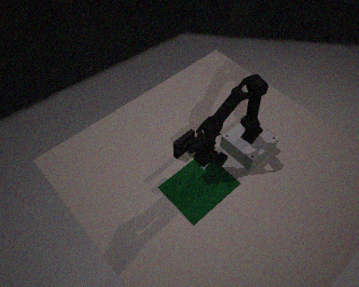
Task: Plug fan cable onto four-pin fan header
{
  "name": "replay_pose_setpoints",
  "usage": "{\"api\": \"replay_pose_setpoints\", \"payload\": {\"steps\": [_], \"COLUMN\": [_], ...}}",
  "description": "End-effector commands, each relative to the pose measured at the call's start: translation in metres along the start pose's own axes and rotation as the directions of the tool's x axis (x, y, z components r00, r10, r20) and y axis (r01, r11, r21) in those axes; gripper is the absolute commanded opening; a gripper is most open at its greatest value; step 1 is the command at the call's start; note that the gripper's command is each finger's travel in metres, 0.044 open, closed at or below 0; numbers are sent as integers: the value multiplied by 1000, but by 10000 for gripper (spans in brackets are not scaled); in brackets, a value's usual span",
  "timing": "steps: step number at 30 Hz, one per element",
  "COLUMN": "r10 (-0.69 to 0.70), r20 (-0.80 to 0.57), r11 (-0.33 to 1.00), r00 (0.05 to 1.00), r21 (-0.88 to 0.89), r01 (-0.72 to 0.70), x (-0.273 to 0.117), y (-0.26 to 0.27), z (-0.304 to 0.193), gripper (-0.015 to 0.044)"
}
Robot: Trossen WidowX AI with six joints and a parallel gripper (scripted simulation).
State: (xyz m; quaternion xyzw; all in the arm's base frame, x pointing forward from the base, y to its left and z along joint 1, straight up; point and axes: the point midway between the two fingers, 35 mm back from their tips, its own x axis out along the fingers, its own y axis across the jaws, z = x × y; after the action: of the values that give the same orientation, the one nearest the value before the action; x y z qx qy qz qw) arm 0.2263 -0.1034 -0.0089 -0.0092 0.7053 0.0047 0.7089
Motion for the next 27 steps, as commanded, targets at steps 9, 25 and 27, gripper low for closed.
{"api": "replay_pose_setpoints", "payload": {"steps": [9, 25, 27], "r10": [-1, -1, -1], "r20": [6, 6, 6], "r11": [1000, 1000, 1000], "r00": [1000, 1000, 1000], "r21": [-3, -3, -3], "r01": [1, 1, 1], "x": [-1, -1, -1], "y": [0, 2, 2], "z": [1, -3, -3], "gripper": [0, 0, 0]}}
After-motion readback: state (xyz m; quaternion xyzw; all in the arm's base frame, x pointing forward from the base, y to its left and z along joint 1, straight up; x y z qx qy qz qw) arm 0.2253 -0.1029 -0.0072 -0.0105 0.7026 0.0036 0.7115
